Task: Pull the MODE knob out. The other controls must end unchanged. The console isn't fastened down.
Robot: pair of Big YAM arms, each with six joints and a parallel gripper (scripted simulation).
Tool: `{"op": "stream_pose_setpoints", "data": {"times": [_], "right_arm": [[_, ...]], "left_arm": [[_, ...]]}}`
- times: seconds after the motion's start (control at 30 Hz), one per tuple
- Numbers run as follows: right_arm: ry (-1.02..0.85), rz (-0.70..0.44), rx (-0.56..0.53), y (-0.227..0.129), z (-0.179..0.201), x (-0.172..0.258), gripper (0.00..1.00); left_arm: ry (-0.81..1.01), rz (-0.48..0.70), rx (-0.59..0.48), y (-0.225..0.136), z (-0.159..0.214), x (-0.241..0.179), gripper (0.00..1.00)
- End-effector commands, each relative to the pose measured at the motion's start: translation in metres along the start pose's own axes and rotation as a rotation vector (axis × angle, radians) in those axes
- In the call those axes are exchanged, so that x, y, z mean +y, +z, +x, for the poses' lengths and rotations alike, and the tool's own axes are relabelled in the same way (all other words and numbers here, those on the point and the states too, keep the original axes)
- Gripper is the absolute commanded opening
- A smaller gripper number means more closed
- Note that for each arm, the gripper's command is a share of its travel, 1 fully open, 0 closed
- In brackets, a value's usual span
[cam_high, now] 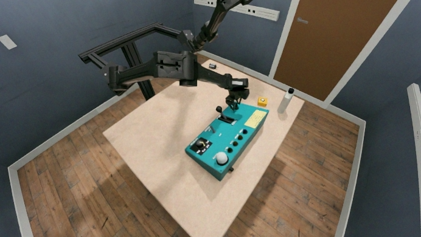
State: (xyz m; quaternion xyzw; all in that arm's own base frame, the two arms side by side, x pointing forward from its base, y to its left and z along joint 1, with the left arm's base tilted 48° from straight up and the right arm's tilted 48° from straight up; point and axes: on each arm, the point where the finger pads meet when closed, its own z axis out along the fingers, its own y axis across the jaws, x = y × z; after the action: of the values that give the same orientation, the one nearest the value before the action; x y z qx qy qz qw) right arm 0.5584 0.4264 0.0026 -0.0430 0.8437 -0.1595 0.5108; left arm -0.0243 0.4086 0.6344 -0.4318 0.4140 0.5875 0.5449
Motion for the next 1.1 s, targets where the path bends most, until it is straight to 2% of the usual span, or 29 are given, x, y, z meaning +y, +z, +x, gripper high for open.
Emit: {"op": "stream_pose_setpoints", "data": {"times": [0.0,0.77,0.8,1.07], "right_arm": [[0.029,-0.036,-0.038,-0.0207,-0.0150,0.0220,0.70],[0.022,-0.037,-0.035,-0.0210,-0.0095,0.0238,0.70],[0.022,-0.038,-0.035,-0.0211,-0.0095,0.0239,0.00],[0.016,-0.037,-0.034,-0.0227,-0.0108,0.0229,0.00]], "left_arm": [[-0.009,-0.023,-0.040,-0.0070,-0.0175,0.0088,1.00],[-0.009,-0.023,-0.040,-0.0070,-0.0175,0.0088,1.00],[-0.009,-0.023,-0.040,-0.0070,-0.0175,0.0088,1.00],[-0.009,-0.023,-0.040,-0.0070,-0.0175,0.0088,1.00]]}}
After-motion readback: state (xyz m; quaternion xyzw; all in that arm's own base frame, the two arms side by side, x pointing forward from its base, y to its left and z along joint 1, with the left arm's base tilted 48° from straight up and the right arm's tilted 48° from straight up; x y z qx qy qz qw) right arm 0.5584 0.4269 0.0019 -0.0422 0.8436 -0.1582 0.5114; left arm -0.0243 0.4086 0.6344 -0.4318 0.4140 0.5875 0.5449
